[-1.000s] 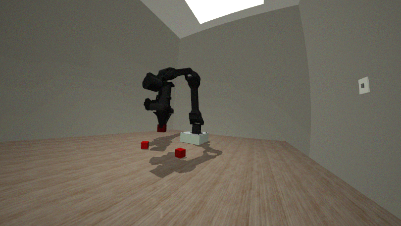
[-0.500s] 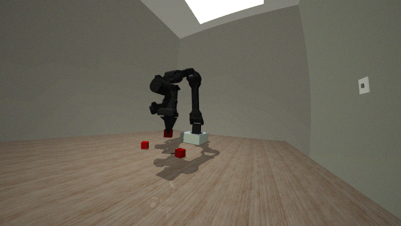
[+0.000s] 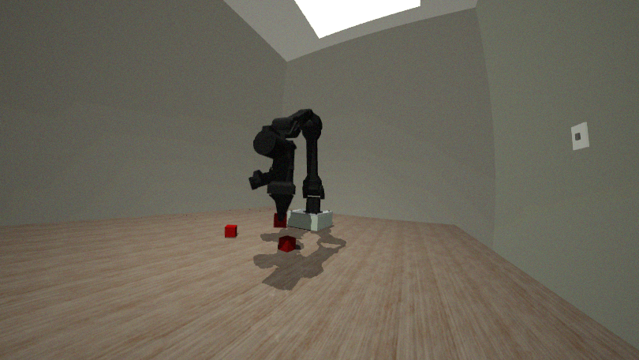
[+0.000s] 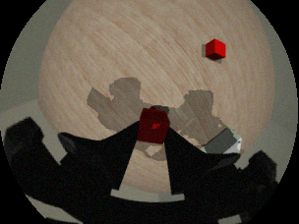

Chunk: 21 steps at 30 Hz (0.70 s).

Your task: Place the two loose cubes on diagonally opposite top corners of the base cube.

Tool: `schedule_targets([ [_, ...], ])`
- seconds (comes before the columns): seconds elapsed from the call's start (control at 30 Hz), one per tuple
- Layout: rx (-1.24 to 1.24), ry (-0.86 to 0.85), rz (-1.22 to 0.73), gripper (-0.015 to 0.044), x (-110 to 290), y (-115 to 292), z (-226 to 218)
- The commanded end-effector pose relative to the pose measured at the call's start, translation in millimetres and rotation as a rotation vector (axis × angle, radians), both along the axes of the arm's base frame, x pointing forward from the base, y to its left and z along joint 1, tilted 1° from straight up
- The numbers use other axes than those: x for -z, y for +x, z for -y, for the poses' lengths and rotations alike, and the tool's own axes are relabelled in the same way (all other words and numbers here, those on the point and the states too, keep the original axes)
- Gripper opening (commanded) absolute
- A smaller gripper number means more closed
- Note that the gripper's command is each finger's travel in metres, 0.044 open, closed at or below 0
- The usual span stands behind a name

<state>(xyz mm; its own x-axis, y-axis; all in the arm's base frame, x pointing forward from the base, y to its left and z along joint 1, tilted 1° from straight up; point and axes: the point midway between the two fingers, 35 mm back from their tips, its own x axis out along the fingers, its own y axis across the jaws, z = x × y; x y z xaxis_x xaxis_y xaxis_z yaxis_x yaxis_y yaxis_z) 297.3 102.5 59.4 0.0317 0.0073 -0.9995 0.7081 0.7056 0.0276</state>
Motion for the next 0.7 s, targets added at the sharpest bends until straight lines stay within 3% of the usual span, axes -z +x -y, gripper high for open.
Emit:
schedule_targets([
  [0.0,0.005,-0.007,-0.003,0.0105,3,-1,0],
  [0.67,0.006,-0.007,-0.003,0.0105,30,0,0],
])
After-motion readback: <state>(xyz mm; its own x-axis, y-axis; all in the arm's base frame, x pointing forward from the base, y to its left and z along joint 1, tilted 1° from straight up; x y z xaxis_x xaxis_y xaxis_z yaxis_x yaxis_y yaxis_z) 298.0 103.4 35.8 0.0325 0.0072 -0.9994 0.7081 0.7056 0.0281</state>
